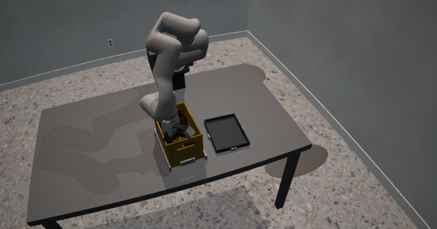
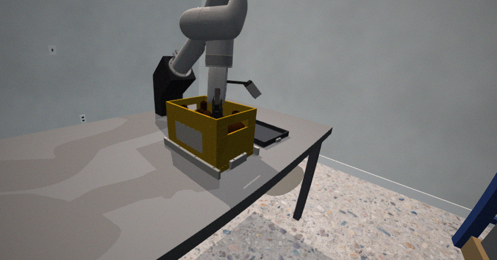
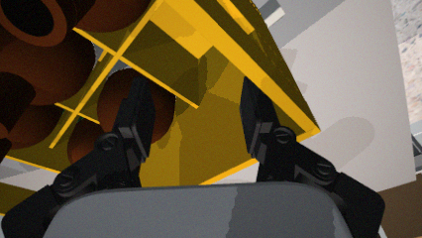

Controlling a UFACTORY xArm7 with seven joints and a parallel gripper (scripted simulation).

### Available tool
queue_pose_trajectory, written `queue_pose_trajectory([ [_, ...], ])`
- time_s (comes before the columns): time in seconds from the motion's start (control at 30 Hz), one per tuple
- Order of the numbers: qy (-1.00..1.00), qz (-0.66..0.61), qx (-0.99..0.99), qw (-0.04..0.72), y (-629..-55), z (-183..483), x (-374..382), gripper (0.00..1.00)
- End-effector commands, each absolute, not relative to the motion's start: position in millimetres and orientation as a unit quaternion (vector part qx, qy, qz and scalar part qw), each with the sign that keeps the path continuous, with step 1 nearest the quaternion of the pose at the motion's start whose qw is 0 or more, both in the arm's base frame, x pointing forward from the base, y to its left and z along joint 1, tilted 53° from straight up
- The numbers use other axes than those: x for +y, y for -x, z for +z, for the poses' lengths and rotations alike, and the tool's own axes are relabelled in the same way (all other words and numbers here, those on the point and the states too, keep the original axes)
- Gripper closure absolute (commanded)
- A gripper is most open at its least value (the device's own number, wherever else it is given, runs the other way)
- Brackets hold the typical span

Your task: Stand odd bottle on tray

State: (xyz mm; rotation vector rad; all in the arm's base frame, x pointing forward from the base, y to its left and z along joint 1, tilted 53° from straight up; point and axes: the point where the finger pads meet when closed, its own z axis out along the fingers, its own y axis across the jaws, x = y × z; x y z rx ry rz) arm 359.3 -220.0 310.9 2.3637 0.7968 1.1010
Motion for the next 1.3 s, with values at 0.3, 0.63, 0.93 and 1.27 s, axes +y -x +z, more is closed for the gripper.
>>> queue_pose_trajectory([
  [0.3,-0.848,0.396,0.285,0.207,-359.1,311.9,-220.8,1.00],
  [0.63,-0.848,0.396,0.285,0.207,-359.1,311.9,-220.8,1.00],
  [0.93,-0.848,0.396,0.285,0.207,-359.1,311.9,-220.8,1.00],
  [1.27,-0.848,0.396,0.285,0.207,-359.1,311.9,-220.8,1.00],
])
